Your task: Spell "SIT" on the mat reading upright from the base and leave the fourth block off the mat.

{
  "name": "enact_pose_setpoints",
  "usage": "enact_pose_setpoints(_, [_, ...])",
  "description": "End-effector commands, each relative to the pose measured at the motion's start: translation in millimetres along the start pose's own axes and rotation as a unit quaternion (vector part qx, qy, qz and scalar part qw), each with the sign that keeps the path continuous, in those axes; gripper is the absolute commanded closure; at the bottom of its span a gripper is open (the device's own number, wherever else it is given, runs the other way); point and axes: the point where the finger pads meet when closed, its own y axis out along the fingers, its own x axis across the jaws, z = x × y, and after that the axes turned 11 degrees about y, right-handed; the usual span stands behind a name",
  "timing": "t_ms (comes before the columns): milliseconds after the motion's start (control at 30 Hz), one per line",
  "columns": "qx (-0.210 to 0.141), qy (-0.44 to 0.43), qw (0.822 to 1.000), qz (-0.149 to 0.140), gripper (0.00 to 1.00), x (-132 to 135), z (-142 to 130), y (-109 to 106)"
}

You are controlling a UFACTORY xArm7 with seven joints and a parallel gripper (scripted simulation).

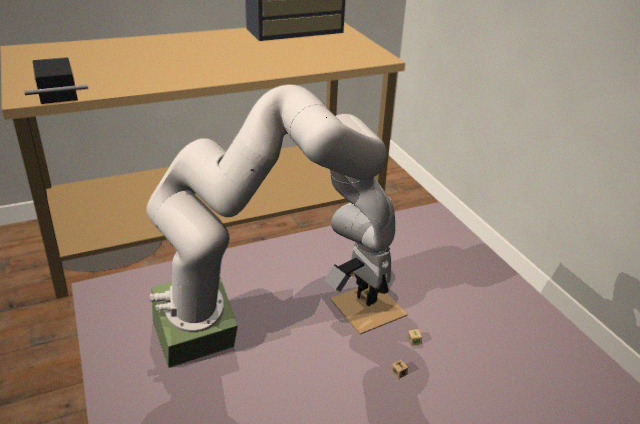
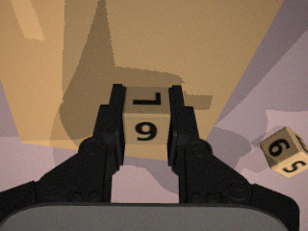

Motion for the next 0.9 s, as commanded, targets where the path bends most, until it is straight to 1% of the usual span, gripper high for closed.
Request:
enact_pose_setpoints(0, [-0.002,0.0,1.0,0.0,0.79,0.4,-1.5,-1.2])
enact_pose_setpoints(233, [-0.002,0.0,1.0,0.0,0.79,0.4,-1.5,-1.7])
enact_pose_setpoints(333, [-0.002,0.0,1.0,0.0,0.79,0.4,-1.5,-7.3])
enact_pose_setpoints(400, [-0.002,0.0,1.0,0.0,0.79,0.4,-1.5,-15.6])
enact_pose_setpoints(467, [-0.002,0.0,1.0,0.0,0.79,0.4,-1.5,-15.6])
enact_pose_setpoints(567, [-0.002,0.0,1.0,0.0,0.79,0.3,-1.4,-34.4])
enact_pose_setpoints(767, [-0.002,0.0,1.0,0.0,0.79,0.3,-1.3,-79.2])
enact_pose_setpoints(867, [-0.002,0.0,1.0,0.0,0.79,0.3,-1.2,-94.5])
